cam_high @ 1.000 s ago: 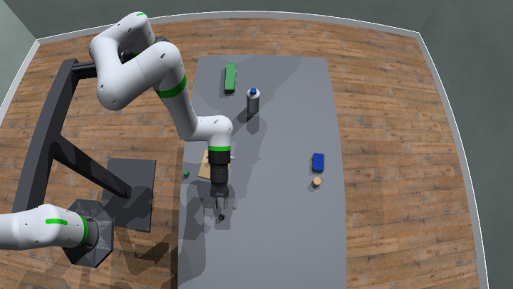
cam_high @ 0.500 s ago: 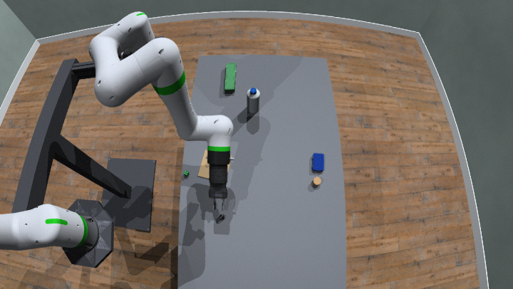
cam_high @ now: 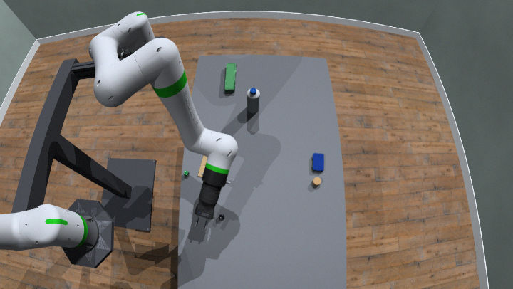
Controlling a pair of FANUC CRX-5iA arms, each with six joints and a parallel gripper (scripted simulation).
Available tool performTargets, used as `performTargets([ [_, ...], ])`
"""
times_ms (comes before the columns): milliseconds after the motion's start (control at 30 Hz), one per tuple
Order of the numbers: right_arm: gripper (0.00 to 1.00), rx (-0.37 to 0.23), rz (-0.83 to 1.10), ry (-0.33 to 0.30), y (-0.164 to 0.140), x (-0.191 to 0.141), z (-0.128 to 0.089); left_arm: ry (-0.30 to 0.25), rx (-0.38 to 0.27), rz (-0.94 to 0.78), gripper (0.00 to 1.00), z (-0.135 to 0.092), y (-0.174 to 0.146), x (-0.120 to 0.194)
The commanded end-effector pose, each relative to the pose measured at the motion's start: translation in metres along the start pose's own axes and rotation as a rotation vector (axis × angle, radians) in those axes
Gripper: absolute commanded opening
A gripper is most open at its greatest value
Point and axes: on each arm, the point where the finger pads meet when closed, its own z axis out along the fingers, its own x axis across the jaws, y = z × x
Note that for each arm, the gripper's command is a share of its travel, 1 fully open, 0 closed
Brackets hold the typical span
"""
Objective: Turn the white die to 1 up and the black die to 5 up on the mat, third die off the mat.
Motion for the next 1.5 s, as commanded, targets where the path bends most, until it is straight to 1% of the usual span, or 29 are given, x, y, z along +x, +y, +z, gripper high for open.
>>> performTargets([
  [0, 1.0, -0.002, 0.0, 0.0, 0.0, 0.0, -0.001, -0.103, 0.018, -0.026, 0.7, 0.021, 0.021, -0.018],
  [33, 1.0, -0.002, 0.0, 0.0, 0.0, 0.0, -0.001, -0.151, 0.039, -0.038, 0.7, 0.03, 0.029, -0.03],
  [133, 1.0, -0.002, 0.0, 0.0, 0.0, 0.0, -0.001, -0.158, 0.042, -0.039, 0.7, 0.031, 0.03, -0.031],
  [200, 1.0, -0.002, 0.0, 0.0, 0.0, 0.0, -0.001, -0.26, 0.117, -0.062, 0.7, 0.046, 0.044, -0.059],
  [300, 1.0, -0.002, 0.0, 0.0, 0.0, 0.0, -0.001, -0.303, 0.168, -0.071, 0.7, 0.051, 0.047, -0.072],
  [333, 1.0, -0.002, 0.0, 0.0, 0.0, 0.0, -0.001, -0.326, 0.203, -0.076, 0.7, 0.053, 0.048, -0.079],
  [433, 1.0, -0.002, 0.0, 0.0, 0.0, 0.0, -0.001, -0.36, 0.279, -0.085, 0.7, 0.055, 0.047, -0.091],
  [467, 1.0, -0.002, 0.0, 0.0, 0.0, 0.0, -0.001, -0.365, 0.293, -0.086, 0.7, 0.055, 0.047, -0.093],
  [533, 1.0, -0.002, 0.0, 0.0, 0.0, 0.0, -0.001, -0.38, 0.362, -0.091, 0.7, 0.055, 0.043, -0.099],
  [567, 1.0, -0.002, 0.0, 0.0, 0.0, 0.0, -0.001, -0.38, 0.364, -0.091, 0.7, 0.055, 0.043, -0.099],
  [600, 1.0, -0.002, 0.0, 0.0, 0.0, 0.0, -0.001, -0.384, 0.418, -0.094, 0.7, 0.053, 0.039, -0.103],
  [633, 1.0, -0.002, 0.0, 0.0, 0.0, 0.0, -0.001, -0.384, 0.439, -0.095, 0.7, 0.053, 0.037, -0.103],
  [700, 1.0, -0.002, 0.0, 0.0, 0.0, 0.0, -0.001, -0.384, 0.439, -0.095, 0.7, 0.053, 0.037, -0.103],
  [733, 1.0, -0.002, 0.0, 0.0, 0.0, 0.0, -0.001, -0.377, 0.516, -0.098, 0.7, 0.049, 0.03, -0.104],
  [767, 1.0, -0.002, 0.0, 0.0, 0.0, 0.0, -0.001, -0.37, 0.55, -0.099, 0.7, 0.047, 0.027, -0.104],
  [833, 1.0, -0.002, 0.0, 0.0, 0.0, 0.0, -0.001, -0.357, 0.593, -0.099, 0.7, 0.044, 0.022, -0.102],
  [900, 1.0, -0.002, 0.0, 0.0, 0.0, 0.0, -0.001, -0.332, 0.657, -0.1, 0.7, 0.038, 0.015, -0.097],
  [933, 1.0, -0.002, 0.0, 0.0, 0.0, 0.0, -0.001, -0.327, 0.667, -0.1, 0.7, 0.037, 0.014, -0.096],
  [967, 1.0, -0.002, 0.0, 0.0, 0.0, 0.0, -0.001, -0.304, 0.711, -0.1, 0.7, 0.033, 0.009, -0.091],
  [1000, 1.0, -0.002, 0.0, 0.0, 0.0, 0.0, -0.001, -0.288, 0.737, -0.1, 0.7, 0.031, 0.006, -0.088],
  [1033, 1.0, -0.002, 0.0, 0.0, 0.0, 0.0, -0.001, -0.288, 0.737, -0.1, 0.7, 0.03, 0.006, -0.088],
  [1067, 1.0, -0.002, 0.0, 0.0, 0.0, 0.0, -0.001, -0.253, 0.786, -0.1, 0.7, 0.025, 0.001, -0.08],
  [1100, 1.0, -0.002, 0.0, 0.0, 0.0, 0.0, -0.001, -0.24, 0.802, -0.099, 0.7, 0.023, -0.001, -0.077],
  [1167, 1.0, -0.002, 0.0, 0.0, 0.0, 0.0, -0.001, -0.192, 0.855, -0.099, 0.7, 0.015, -0.007, -0.066],
  [1267, 1.0, -0.002, 0.0, 0.0, 0.0, 0.0, -0.001, -0.187, 0.86, -0.098, 0.7, 0.015, -0.008, -0.065],
  [1300, 1.0, -0.002, 0.0, 0.0, 0.0, 0.0, -0.001, -0.129, 0.912, -0.097, 0.7, 0.006, -0.013, -0.051],
  [1333, 1.0, -0.002, 0.0, 0.0, 0.0, 0.0, -0.001, -0.081, 0.948, -0.096, 0.7, -0.001, -0.017, -0.039],
  [1367, 1.0, -0.002, 0.0, 0.0, 0.0, 0.0, -0.001, -0.07, 0.955, -0.096, 0.7, -0.002, -0.018, -0.037],
  [1467, 1.0, -0.002, 0.0, 0.0, 0.0, 0.0, -0.001, 0.026, 1.012, -0.093, 0.7, -0.015, -0.022, -0.013],
])
